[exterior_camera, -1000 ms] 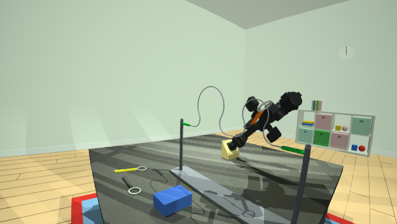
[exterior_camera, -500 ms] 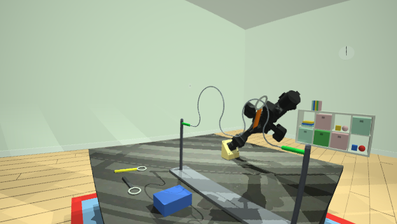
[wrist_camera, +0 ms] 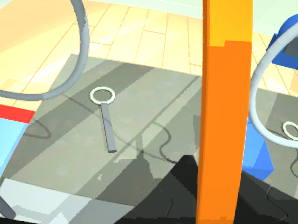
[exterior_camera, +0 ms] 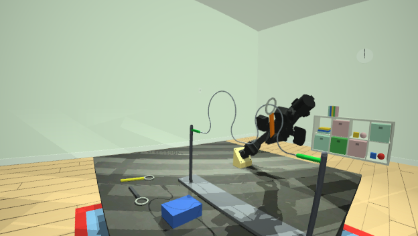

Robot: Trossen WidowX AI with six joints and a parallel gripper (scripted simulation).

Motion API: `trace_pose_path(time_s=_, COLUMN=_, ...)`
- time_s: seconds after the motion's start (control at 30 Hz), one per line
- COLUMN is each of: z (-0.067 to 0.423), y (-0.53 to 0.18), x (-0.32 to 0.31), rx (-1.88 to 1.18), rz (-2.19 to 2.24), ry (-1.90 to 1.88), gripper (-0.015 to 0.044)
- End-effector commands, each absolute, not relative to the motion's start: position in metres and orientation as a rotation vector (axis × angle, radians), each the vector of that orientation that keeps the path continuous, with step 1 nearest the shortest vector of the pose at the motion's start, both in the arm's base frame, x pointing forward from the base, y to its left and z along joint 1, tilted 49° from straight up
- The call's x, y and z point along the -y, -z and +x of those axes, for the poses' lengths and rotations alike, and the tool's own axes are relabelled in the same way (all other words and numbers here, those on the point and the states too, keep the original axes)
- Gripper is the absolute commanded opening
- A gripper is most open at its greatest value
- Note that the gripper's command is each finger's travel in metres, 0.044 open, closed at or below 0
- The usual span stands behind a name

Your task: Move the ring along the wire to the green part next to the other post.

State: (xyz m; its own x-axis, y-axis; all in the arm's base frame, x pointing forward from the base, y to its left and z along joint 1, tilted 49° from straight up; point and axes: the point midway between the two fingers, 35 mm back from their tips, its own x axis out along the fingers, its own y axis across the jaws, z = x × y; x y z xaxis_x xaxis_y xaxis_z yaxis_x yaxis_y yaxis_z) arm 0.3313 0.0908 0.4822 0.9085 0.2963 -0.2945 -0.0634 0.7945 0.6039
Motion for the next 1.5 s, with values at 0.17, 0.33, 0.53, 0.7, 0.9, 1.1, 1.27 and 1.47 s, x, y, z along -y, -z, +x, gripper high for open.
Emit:
trace_pose_path(time_s=0.17, z=0.328, y=-0.492, x=-0.098, rx=-0.359, rz=0.806, ry=-0.261, gripper=-0.0150)
trace_pose_path(time_s=0.33, z=0.327, y=-0.497, x=-0.102, rx=-0.345, rz=0.905, ry=-0.294, gripper=-0.0150)
trace_pose_path(time_s=0.53, z=0.327, y=-0.503, x=-0.106, rx=-0.326, rz=1.023, ry=-0.333, gripper=-0.0150)
trace_pose_path(time_s=0.7, z=0.327, y=-0.508, x=-0.109, rx=-0.310, rz=1.122, ry=-0.366, gripper=-0.0150)
trace_pose_path(time_s=0.9, z=0.326, y=-0.515, x=-0.112, rx=-0.288, rz=1.240, ry=-0.404, gripper=-0.0150)
trace_pose_path(time_s=1.1, z=0.326, y=-0.522, x=-0.113, rx=-0.265, rz=1.359, ry=-0.442, gripper=-0.0150)
trace_pose_path(time_s=1.27, z=0.325, y=-0.528, x=-0.114, rx=-0.244, rz=1.457, ry=-0.474, gripper=-0.0150)
trace_pose_path(time_s=1.47, z=0.325, y=-0.535, x=-0.114, rx=-0.218, rz=1.575, ry=-0.511, gripper=-0.0150)
